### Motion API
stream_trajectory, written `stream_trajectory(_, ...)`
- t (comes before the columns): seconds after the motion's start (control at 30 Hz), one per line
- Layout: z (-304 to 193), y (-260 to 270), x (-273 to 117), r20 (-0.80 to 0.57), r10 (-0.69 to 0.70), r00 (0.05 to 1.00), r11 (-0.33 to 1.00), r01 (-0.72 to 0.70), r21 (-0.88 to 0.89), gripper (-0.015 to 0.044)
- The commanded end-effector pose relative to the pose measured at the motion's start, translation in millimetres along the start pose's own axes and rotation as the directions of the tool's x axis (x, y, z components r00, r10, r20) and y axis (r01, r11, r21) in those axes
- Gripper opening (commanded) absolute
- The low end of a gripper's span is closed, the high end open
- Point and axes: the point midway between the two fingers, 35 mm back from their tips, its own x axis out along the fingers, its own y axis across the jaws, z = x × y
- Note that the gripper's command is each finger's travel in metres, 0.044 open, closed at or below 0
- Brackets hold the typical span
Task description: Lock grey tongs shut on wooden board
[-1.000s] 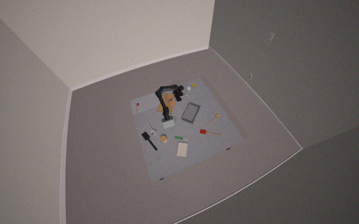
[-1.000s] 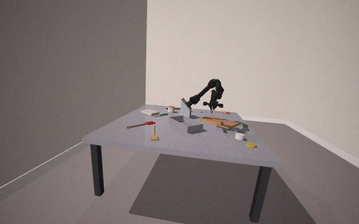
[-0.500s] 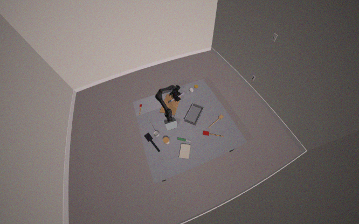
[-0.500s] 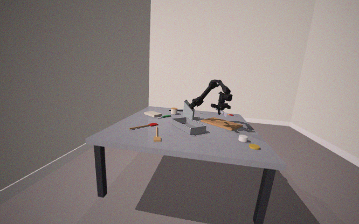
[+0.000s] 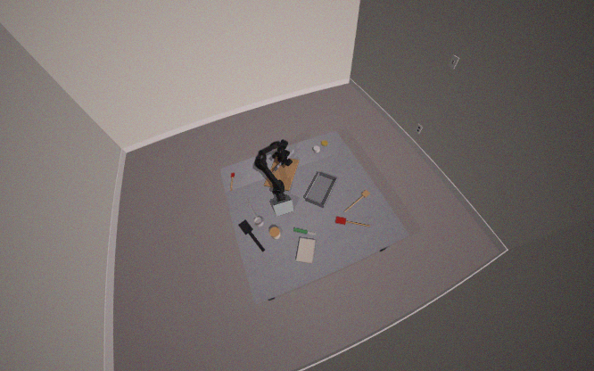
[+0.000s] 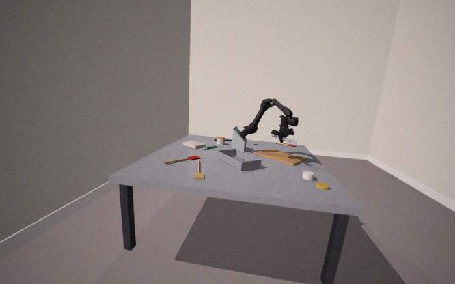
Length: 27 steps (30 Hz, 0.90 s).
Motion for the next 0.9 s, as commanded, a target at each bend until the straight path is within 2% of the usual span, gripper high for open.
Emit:
stream_trajectory(0.0,-12,15,-7,0.019,0.017,1.0,0.996,-0.015,-0.084,-0.015)
stream_trajectory(0.4,-14,16,-6,0.035,0.01,0.999,0.994,-0.006,-0.108,-0.015)
stream_trajectory(0.87,-18,16,6,0.268,-0.053,0.962,0.965,0.119,-0.235,-0.015)
